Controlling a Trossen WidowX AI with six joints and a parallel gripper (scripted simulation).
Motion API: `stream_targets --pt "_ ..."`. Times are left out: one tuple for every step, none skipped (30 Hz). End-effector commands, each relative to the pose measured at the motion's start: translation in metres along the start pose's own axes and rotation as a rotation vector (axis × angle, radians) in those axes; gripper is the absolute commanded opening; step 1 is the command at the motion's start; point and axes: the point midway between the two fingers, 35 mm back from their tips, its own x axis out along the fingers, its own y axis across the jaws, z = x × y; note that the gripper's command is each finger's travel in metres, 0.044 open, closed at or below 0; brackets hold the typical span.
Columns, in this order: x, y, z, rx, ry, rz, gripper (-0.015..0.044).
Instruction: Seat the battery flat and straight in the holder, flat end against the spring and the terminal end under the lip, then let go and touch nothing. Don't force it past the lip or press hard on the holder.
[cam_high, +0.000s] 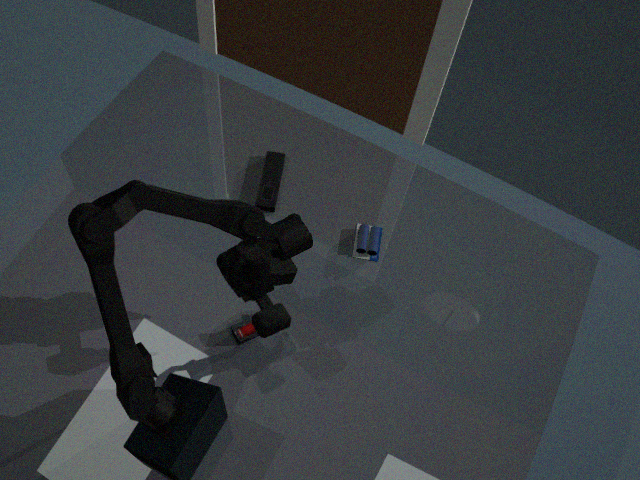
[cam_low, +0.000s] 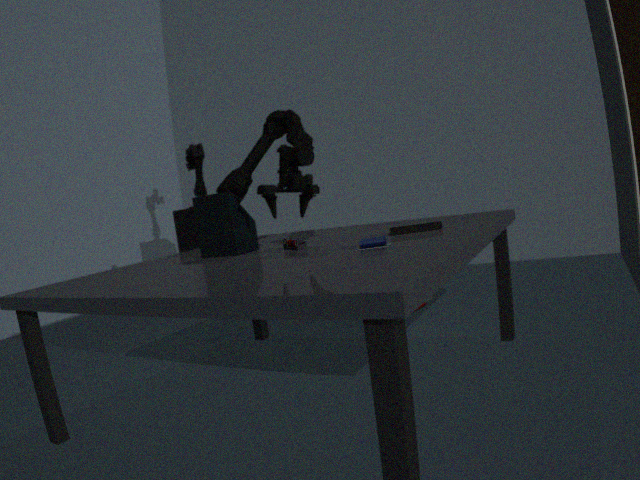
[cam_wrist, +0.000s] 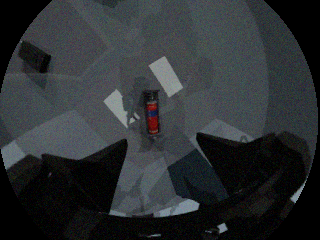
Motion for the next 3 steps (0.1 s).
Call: stream_targets --pt "-0.0007 -0.0001 0.0003 -0.006 -0.001 -0.004 0.0440" --pt "-0.0007 -0.0001 0.0003 -0.006 -0.001 -0.004 0.0440" --pt "-0.0007 -0.0001 0.0003 -0.006 -0.001 -0.004 0.0440"
